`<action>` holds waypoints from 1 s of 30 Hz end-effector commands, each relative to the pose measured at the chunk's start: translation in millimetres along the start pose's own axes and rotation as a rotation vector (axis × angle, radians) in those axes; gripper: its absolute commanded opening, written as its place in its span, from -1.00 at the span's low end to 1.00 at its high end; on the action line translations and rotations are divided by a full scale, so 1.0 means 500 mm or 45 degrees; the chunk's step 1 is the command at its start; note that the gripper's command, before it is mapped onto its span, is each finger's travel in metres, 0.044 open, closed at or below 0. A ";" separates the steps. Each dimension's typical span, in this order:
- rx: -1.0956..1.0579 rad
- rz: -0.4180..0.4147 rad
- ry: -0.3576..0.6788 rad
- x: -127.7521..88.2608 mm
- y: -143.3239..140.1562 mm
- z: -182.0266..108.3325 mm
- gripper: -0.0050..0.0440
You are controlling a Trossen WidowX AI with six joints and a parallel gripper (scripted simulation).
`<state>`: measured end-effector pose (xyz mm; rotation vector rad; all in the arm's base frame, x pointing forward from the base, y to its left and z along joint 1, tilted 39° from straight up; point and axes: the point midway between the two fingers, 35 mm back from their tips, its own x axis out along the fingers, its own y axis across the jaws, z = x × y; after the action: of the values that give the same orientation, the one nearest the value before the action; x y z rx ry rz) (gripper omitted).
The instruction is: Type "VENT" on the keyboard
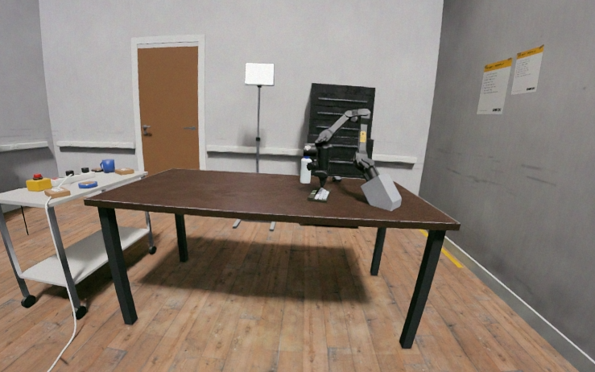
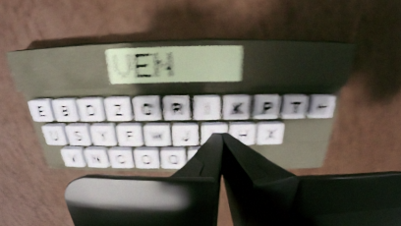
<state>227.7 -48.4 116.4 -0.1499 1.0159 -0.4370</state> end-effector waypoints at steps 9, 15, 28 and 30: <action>-0.008 0.007 -0.079 -0.025 -0.102 0.032 -1.00; -0.024 0.012 -0.034 0.016 -0.096 0.017 -1.00; -0.024 0.012 -0.034 0.040 -0.095 0.018 -1.00; -0.024 0.012 -0.034 0.043 -0.095 0.018 -1.00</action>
<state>228.8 -99.2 120.4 -0.1668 1.0037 -0.4170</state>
